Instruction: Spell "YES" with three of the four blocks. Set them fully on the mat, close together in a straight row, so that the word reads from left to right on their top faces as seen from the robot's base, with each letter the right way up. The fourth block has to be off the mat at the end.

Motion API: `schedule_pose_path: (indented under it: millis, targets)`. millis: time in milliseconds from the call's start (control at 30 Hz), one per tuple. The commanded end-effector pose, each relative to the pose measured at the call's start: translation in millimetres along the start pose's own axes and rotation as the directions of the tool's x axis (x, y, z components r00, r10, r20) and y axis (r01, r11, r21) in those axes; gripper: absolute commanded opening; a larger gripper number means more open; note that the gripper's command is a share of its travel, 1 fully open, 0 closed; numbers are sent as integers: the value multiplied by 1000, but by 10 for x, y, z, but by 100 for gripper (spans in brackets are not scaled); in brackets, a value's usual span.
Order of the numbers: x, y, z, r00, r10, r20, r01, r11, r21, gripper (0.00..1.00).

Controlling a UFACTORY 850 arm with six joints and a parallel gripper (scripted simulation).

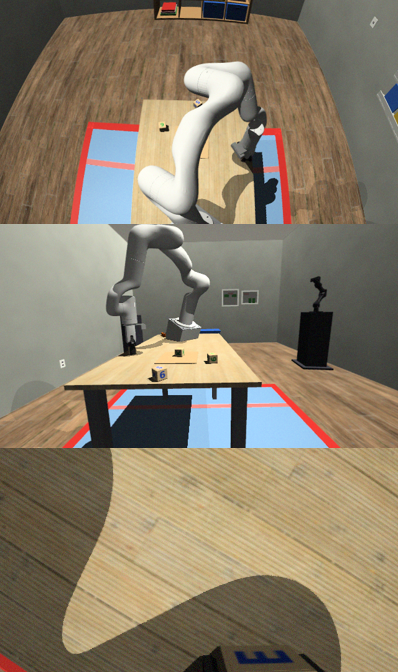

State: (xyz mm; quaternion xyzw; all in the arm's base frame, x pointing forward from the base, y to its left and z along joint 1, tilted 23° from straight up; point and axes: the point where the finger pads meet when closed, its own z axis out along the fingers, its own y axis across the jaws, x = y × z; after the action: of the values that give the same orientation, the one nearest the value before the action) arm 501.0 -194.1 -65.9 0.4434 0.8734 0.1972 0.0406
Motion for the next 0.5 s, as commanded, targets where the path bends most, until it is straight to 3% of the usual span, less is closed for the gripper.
schedule_pose_path:
  millis: [0,467]
  targets:
    - [-8,3,-6,1000,0,1,0,1000,-1,41]
    - [-8,3,-44,1000,0,1,0,1000,-1,41]
